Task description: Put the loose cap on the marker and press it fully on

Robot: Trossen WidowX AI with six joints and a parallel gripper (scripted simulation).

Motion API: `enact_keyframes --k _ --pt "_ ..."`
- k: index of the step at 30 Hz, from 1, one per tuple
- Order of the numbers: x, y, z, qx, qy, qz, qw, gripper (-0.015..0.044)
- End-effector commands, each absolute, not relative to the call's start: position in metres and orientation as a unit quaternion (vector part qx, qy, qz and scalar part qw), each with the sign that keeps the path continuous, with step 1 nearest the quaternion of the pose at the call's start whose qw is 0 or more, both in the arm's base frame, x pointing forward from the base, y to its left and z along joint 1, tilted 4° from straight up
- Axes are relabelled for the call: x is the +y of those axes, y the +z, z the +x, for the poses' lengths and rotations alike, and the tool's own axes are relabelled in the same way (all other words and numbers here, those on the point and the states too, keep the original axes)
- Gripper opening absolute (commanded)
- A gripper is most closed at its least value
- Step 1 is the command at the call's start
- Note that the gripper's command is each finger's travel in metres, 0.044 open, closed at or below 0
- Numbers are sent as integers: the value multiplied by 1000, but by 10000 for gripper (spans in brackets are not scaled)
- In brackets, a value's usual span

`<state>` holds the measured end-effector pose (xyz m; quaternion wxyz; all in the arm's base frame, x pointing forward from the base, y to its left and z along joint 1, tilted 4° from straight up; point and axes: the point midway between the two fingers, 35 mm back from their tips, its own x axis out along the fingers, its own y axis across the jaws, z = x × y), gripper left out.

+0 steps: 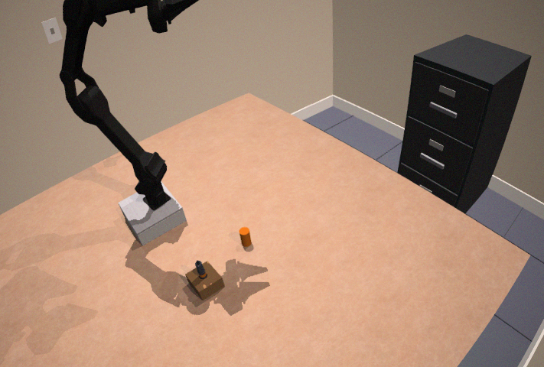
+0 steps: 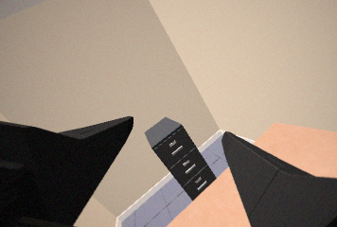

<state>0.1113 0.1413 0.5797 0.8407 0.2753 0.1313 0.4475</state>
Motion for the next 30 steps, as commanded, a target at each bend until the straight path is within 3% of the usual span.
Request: enact_keyframes --k 1,7,19,30 --pt "142 578 114 133 445 272 842 374" --pt "165 520 180 186 389 177 885 234" --pt "176 369 275 326 310 -52 891 234" --pt "138 206 302 484 302 -279 772 234"
